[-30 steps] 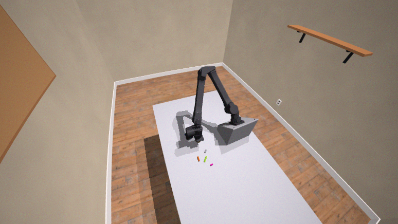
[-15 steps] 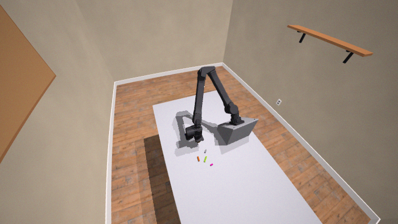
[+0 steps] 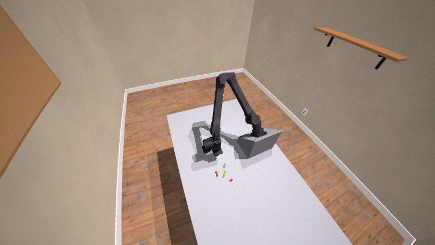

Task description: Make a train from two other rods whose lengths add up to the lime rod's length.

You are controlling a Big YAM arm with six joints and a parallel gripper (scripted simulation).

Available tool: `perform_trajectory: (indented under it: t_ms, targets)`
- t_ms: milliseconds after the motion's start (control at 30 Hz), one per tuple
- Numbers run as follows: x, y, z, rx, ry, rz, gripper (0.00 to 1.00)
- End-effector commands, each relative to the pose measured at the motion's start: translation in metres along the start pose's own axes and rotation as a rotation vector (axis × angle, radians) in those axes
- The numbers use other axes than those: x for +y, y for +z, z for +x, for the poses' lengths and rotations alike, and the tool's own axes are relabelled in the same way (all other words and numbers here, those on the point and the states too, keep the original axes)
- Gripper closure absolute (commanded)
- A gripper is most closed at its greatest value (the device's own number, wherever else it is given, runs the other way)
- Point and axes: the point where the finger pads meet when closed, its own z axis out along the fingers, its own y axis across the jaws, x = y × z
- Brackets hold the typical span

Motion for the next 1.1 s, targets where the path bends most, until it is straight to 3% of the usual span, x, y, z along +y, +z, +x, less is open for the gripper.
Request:
perform_trajectory:
  t_ms: [0, 1067]
  targets:
    - [-0.0012, 0.0031, -0.0001, 0.004, -0.007, -0.003, 0.76]
    - [-0.0043, -0.0016, 0.0008, -0.014, 0.006, -0.003, 0.76]
